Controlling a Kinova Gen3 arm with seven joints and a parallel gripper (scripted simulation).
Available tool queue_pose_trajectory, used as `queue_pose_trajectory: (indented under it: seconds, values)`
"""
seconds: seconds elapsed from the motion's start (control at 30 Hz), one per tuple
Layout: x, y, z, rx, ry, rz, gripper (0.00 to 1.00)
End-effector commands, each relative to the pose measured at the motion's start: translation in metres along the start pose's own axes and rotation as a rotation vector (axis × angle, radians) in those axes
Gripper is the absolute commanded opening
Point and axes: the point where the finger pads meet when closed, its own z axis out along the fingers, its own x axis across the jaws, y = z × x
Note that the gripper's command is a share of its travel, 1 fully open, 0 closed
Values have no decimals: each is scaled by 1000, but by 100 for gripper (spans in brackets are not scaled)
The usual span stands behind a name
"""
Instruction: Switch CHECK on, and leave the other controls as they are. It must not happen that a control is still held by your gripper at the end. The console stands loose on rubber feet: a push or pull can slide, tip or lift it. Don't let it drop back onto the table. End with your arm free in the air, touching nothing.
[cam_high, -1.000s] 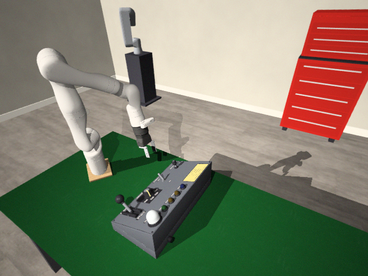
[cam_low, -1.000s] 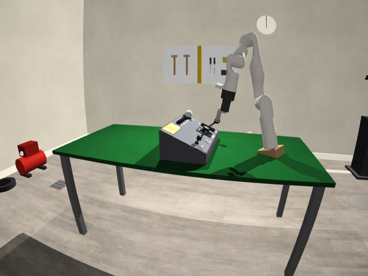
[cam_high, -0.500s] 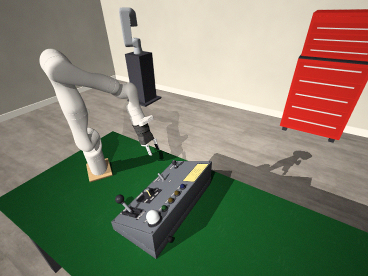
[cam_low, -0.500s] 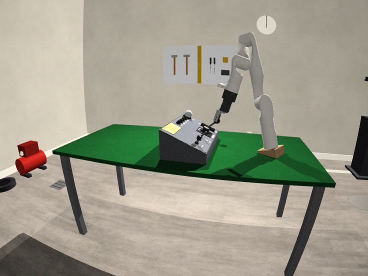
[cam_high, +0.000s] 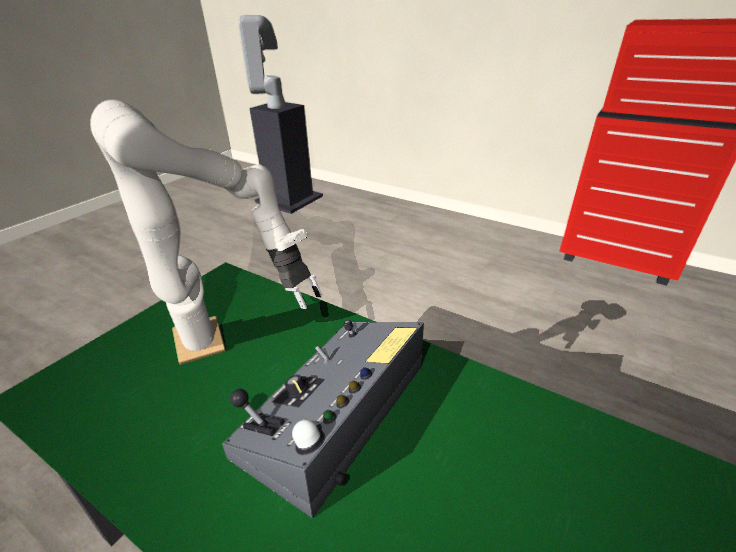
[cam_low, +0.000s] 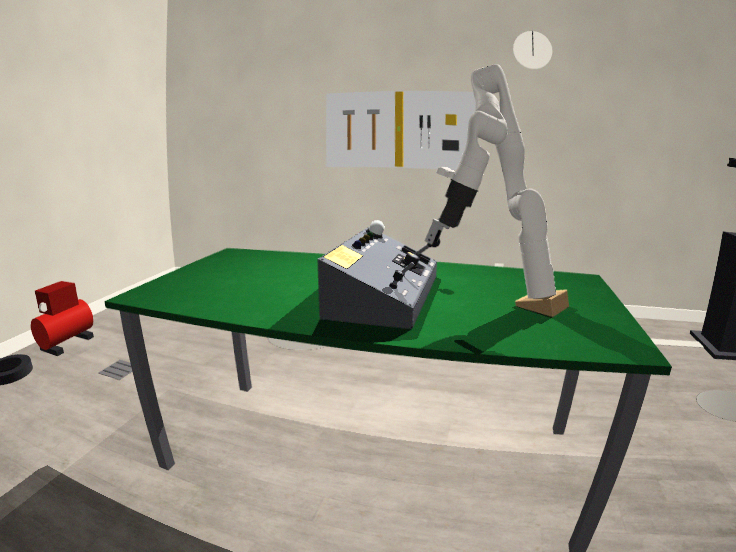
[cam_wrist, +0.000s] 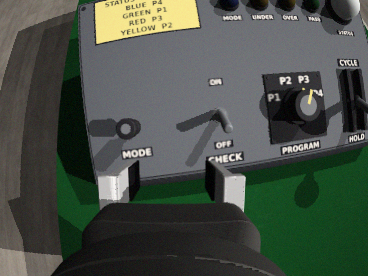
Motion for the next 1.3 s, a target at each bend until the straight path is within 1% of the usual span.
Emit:
queue_pose_trajectory:
  seconds: [0.0, 0.47, 1.27]
  values:
    - [-3, 3, 1, 0, -3, -2, 100]
    - [-7, 3, 0, 17, -12, 19, 100]
    - [-8, 3, 0, 19, -13, 22, 100]
